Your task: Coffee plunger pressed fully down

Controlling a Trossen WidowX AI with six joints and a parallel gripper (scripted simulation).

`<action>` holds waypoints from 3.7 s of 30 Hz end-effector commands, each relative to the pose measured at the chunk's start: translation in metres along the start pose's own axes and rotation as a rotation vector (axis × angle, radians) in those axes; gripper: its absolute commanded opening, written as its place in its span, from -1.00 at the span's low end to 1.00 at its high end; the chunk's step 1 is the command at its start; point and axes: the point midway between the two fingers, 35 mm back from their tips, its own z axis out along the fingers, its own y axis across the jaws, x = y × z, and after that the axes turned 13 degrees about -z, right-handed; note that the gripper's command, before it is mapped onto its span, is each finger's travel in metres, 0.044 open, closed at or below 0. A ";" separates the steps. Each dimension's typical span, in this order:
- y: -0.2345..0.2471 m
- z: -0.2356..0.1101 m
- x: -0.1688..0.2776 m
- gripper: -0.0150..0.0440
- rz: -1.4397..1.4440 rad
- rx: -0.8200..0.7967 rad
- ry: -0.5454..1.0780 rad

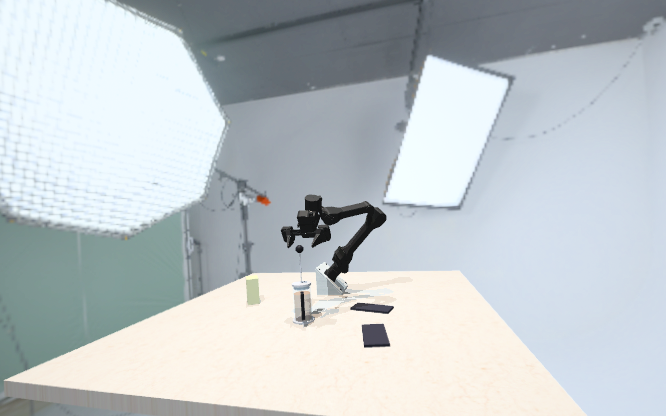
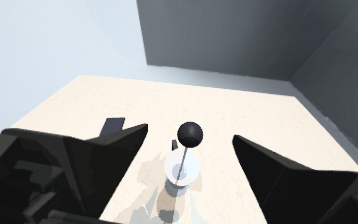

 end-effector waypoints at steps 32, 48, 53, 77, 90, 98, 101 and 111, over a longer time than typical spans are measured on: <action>0.000 0.013 0.004 -0.11 0.004 0.004 -0.002; 0.002 0.030 0.024 -0.11 0.003 0.005 0.002; 0.002 0.035 0.031 -0.11 0.003 0.006 0.002; 0.009 0.058 0.062 -0.11 0.004 0.005 0.000; 0.014 0.072 0.076 -0.11 0.006 0.002 -0.005; 0.013 0.076 0.074 -0.11 0.006 0.002 -0.006; 0.012 0.077 0.073 -0.11 0.006 0.001 -0.006; 0.011 0.077 0.072 -0.11 0.006 0.001 -0.006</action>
